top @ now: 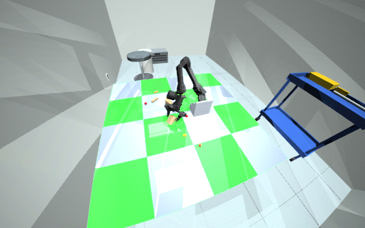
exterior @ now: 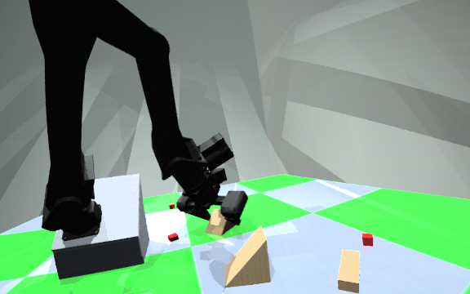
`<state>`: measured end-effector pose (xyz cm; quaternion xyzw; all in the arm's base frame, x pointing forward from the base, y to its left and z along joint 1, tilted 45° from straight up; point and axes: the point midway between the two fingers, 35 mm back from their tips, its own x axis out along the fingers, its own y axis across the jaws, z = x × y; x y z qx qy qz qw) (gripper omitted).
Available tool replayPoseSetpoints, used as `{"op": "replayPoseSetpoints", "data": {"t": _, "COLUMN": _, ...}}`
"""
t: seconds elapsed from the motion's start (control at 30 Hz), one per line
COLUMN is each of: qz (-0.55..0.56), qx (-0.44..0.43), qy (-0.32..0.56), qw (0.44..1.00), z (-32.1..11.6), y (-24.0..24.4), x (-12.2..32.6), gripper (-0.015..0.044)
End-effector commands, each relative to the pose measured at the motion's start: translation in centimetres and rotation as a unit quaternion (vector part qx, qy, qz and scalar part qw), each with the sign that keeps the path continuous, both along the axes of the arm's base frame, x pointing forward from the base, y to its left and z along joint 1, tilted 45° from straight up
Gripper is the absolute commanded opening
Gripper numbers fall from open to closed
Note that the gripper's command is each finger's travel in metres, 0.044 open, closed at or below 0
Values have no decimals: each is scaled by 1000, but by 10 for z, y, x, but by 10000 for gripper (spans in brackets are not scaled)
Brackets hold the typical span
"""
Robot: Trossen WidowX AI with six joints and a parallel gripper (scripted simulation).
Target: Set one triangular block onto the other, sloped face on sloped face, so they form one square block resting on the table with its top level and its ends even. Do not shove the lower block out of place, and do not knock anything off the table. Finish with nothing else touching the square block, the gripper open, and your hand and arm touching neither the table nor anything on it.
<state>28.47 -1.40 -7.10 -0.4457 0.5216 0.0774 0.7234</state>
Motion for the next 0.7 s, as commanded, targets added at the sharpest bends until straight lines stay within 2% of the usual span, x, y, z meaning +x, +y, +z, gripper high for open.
{"op": "replayPoseSetpoints", "data": {"t": 0.0, "qz": 0, "qx": 0, "qy": 0, "qw": 1000, "z": 0, "y": 0, "x": 0, "gripper": 387}}
{"op": "replayPoseSetpoints", "data": {"t": 0.17, "qz": 0, "qx": 0, "qy": 0, "qw": 1000, "z": 0, "y": 0, "x": 0, "gripper": 256}}
{"op": "replayPoseSetpoints", "data": {"t": 0.43, "qz": 0, "qx": 0, "qy": 0, "qw": 1000, "z": 0, "y": 0, "x": 0, "gripper": 203}}
{"op": "replayPoseSetpoints", "data": {"t": 0.67, "qz": 0, "qx": 1, "qy": 1, "qw": 1000, "z": 6, "y": 7, "x": 3, "gripper": 19}}
